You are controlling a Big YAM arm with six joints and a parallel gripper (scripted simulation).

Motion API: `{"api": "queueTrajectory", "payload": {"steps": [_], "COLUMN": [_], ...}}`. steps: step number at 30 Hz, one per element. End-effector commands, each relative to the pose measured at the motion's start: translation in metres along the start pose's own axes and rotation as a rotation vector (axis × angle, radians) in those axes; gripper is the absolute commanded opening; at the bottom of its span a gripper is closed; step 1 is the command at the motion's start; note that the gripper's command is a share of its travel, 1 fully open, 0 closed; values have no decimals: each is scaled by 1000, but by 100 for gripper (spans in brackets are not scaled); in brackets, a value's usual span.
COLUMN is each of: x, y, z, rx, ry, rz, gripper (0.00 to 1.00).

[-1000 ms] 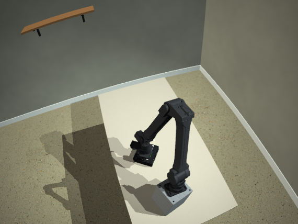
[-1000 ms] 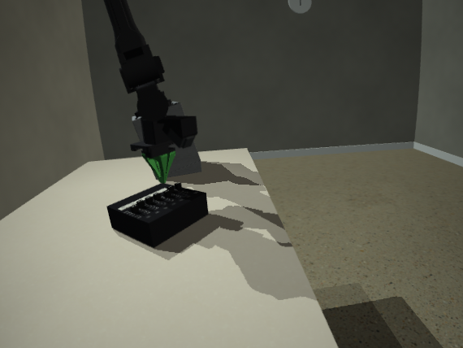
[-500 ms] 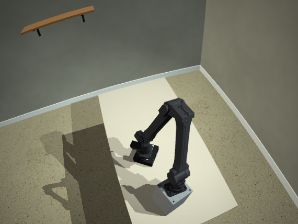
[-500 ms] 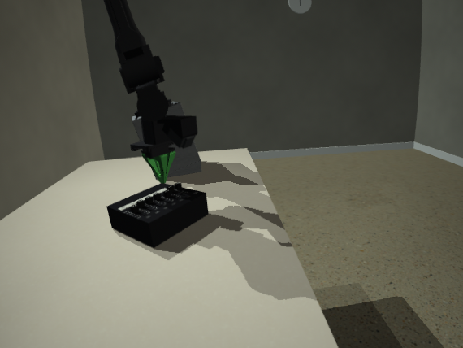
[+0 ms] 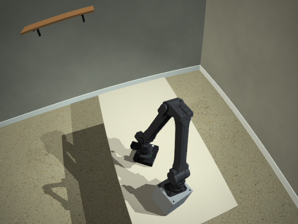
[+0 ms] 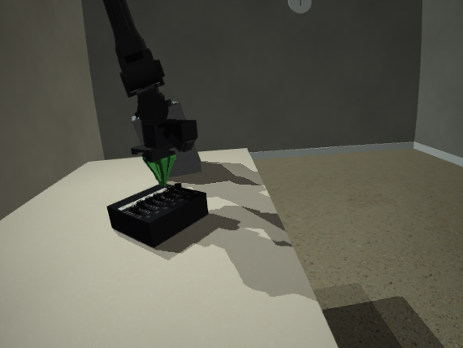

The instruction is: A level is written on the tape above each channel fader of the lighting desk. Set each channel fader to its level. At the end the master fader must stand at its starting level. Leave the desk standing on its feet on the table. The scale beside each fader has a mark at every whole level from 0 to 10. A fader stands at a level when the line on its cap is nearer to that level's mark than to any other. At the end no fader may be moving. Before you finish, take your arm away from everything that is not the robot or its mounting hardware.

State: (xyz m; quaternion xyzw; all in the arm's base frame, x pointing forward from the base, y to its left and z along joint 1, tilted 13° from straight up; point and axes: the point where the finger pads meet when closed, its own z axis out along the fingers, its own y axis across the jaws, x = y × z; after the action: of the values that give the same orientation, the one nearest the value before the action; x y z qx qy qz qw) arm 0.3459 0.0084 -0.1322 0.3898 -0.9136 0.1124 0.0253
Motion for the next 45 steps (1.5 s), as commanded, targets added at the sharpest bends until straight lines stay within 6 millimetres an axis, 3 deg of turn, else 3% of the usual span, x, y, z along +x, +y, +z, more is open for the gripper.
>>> {"api": "queueTrajectory", "payload": {"steps": [1,29,45], "x": [0,-3,-15], "y": [-5,-6,-6], "z": [1,-1,-1], "rx": [13,16,18], "ry": [-13,-17,-20], "rz": [-1,-2,-5], "gripper": [0,0,0]}}
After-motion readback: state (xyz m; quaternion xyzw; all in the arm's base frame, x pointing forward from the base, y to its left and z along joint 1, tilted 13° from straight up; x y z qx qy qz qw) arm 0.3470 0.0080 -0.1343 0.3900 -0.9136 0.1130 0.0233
